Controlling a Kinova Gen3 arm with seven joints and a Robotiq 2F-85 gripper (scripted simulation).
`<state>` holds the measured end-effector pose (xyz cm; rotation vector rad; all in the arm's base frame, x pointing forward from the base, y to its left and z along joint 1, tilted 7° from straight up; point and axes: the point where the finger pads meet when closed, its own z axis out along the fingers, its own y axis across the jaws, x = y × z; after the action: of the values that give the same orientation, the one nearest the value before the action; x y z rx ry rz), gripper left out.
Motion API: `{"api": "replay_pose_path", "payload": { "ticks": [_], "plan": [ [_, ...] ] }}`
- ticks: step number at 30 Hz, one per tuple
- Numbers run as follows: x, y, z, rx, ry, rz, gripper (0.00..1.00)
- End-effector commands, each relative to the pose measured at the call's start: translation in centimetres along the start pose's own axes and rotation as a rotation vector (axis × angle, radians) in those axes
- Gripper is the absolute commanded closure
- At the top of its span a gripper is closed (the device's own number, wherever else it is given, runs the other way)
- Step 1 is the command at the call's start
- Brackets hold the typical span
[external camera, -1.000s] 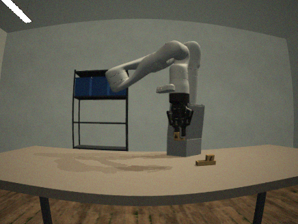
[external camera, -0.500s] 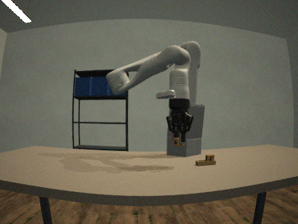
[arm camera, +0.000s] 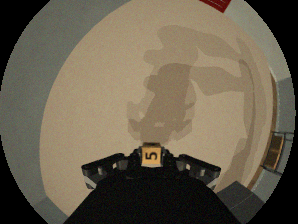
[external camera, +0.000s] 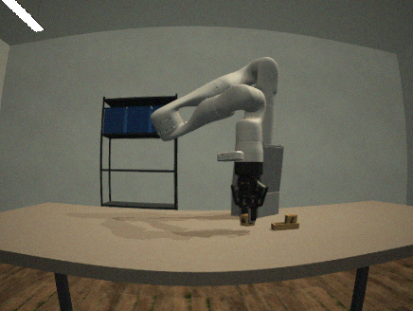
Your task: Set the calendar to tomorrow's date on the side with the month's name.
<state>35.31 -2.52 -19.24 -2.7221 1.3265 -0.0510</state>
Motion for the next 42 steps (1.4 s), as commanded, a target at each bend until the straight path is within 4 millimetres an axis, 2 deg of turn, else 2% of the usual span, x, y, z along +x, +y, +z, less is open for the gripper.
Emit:
{"api": "replay_pose_path", "payload": {
  "ticks": [1,7,42],
  "plan": [
    [-0.14,0.05,0.55,0.0,-0.005,0.005,0.74],
    [-0.15,0.05,1.17,0.0,-0.005,0.005,0.74],
    [-0.15,0.05,1.18,0.0,-0.005,0.005,0.74]
  ]
}}
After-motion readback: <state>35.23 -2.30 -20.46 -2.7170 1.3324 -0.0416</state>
